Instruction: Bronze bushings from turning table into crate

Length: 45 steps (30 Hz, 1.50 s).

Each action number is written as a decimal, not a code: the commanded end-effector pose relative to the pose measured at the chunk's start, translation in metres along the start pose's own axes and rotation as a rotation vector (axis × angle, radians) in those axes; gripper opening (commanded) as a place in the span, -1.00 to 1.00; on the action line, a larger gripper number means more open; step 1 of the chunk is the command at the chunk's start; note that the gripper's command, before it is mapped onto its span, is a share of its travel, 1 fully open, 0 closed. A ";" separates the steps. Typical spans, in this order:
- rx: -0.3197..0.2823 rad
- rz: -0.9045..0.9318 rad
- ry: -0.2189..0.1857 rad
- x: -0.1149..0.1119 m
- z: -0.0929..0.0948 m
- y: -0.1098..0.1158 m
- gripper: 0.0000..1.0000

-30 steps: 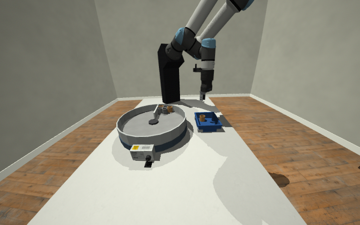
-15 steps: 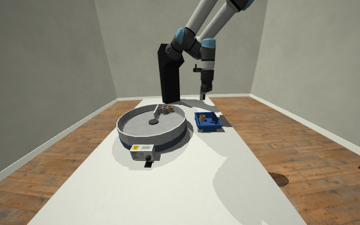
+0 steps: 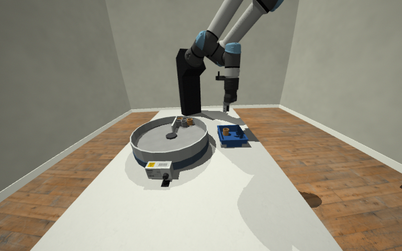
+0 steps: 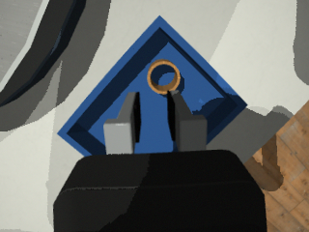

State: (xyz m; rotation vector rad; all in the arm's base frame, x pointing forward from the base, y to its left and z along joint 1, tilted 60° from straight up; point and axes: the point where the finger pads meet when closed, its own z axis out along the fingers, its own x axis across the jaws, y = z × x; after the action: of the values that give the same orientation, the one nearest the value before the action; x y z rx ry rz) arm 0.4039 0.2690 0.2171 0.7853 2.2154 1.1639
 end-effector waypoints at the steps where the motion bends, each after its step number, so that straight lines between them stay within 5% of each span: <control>1: -0.001 -0.001 0.000 0.000 0.000 0.000 -0.05; 31: -0.001 -0.001 0.000 0.000 0.000 0.000 -0.05; 36: 0.000 -0.157 0.001 -0.023 0.005 -0.042 -0.10; 45: 0.000 -0.157 0.001 -0.023 0.005 -0.042 -0.10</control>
State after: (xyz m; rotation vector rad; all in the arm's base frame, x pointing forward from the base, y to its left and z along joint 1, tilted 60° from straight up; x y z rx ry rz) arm 0.4115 0.2383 0.1844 0.6166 2.2346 1.0862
